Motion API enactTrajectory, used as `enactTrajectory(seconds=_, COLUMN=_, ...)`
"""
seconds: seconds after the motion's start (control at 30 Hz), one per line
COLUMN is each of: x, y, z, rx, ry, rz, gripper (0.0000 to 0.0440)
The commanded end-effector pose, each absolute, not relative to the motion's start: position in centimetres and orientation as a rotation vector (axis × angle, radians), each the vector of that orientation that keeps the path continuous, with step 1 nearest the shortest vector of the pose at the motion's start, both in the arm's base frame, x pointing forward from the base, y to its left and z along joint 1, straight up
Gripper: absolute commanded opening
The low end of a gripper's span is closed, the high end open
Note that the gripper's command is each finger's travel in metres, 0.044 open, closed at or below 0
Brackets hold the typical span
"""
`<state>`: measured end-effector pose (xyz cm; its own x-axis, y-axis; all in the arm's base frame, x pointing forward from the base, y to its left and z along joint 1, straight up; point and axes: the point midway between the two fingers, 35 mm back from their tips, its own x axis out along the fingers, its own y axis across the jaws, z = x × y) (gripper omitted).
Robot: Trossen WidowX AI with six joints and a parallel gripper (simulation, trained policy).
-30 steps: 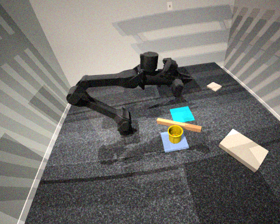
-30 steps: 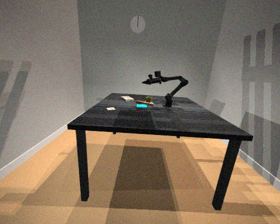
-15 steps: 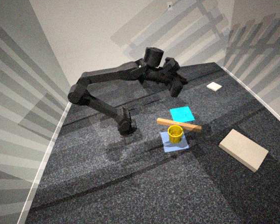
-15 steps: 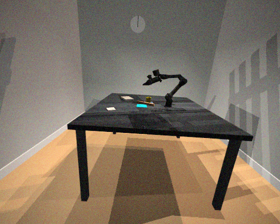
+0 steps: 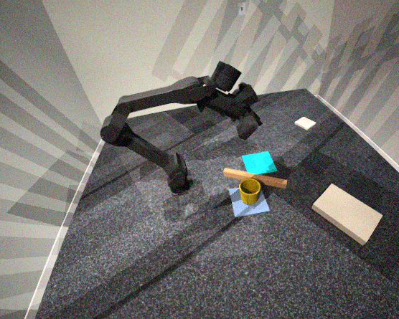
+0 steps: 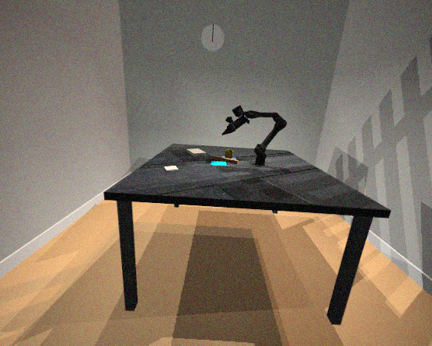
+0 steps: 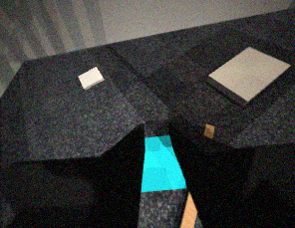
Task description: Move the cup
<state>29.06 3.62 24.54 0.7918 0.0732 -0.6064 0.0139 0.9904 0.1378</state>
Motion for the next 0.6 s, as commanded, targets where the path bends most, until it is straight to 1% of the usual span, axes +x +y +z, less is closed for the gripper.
enactTrajectory(seconds=0.0, x=28.8, y=3.7, z=24.4, rx=0.140, ry=0.700, rz=0.027, gripper=0.0106)
enactTrajectory(seconds=0.57, x=26.9, y=3.3, z=22.7, rx=0.092, ry=0.971, rz=0.000, gripper=0.0128)
